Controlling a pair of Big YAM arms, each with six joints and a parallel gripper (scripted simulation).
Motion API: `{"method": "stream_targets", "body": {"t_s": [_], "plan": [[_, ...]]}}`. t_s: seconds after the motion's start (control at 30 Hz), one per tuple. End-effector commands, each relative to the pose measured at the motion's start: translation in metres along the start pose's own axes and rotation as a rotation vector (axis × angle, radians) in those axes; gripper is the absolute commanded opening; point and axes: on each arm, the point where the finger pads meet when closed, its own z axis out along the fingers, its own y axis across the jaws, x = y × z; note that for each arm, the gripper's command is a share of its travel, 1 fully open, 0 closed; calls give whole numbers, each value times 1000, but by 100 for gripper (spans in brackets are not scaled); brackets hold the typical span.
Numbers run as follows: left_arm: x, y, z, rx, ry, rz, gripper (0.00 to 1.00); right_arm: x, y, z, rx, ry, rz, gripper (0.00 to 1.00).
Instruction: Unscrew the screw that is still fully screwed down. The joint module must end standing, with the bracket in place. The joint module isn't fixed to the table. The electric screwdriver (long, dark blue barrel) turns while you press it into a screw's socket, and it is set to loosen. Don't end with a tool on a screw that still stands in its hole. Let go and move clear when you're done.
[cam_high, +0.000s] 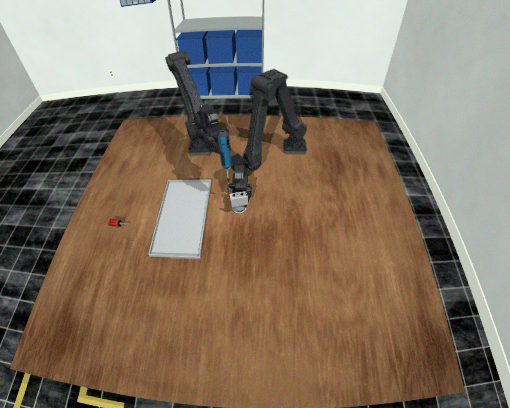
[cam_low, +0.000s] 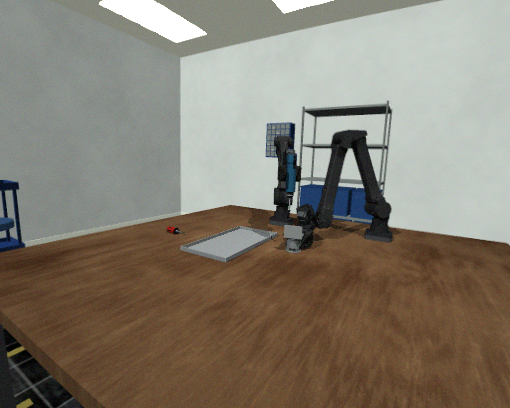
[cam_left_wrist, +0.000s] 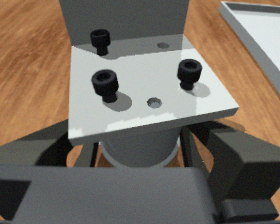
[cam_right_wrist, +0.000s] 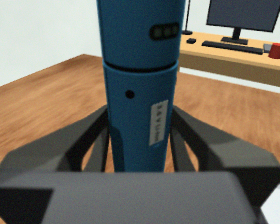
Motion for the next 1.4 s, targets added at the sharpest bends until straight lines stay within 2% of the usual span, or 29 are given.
{"method": "stream_targets", "body": {"t_s": [0.0, 0.03, 0.2, 0.23, 0.3, 0.4, 0.57, 0.6, 0.63, 0.67, 0.77, 0.97, 1.07, 1.17, 1.27, 1.37], "plan": [[-8, -5, 2, 7, -18, -12, 59, -29, 5, -3, -10, -71, 9, 42], [-8, -5, 2, 7, -18, -12, 59, -22, 5, -4, -10, -57, 9, 42], [-8, -5, 2, 7, -18, -12, 59, -28, 5, -3, -10, -68, 9, 42], [-8, -5, 2, 7, -18, -12, 59, -17, 5, -6, -10, -47, 9, 42], [-8, -5, 2, 7, -18, -12, 59, -13, 5, -8, -10, -35, 8, 42], [-8, -5, 2, 7, -18, -12, 59, -26, 5, -6, -10, -62, 9, 42], [-8, -5, 2, 7, -18, -12, 59, -5, 4, -13, -10, -21, 8, 42], [-8, -5, 2, 7, -18, -12, 59, -9, 4, -13, -10, -28, 9, 42], [-8, -5, 2, 7, -18, -12, 59, -35, 4, -7, -10, -83, 10, 42], [-8, -5, 2, 7, -18, -12, 59, -41, 4, -6, -10, -97, 10, 42], [-8, -5, 2, 7, -18, -12, 59, -41, 4, -6, -10, -97, 10, 42], [-8, -5, 2, 7, -18, -12, 59, -6, 4, -16, -9, -32, 9, 42], [-8, -5, 2, 7, -18, -12, 59, -15, 4, -13, -9, -44, 9, 42], [-8, -5, 2, 7, -18, -12, 59, -2, 4, -17, -9, -27, 9, 42], [-8, -5, 2, 7, -18, -12, 59, -20, 4, -12, -9, -57, 10, 42], [-8, -5, 2, 7, -18, -12, 59, -18, 4, -13, -9, -51, 10, 42]]}}
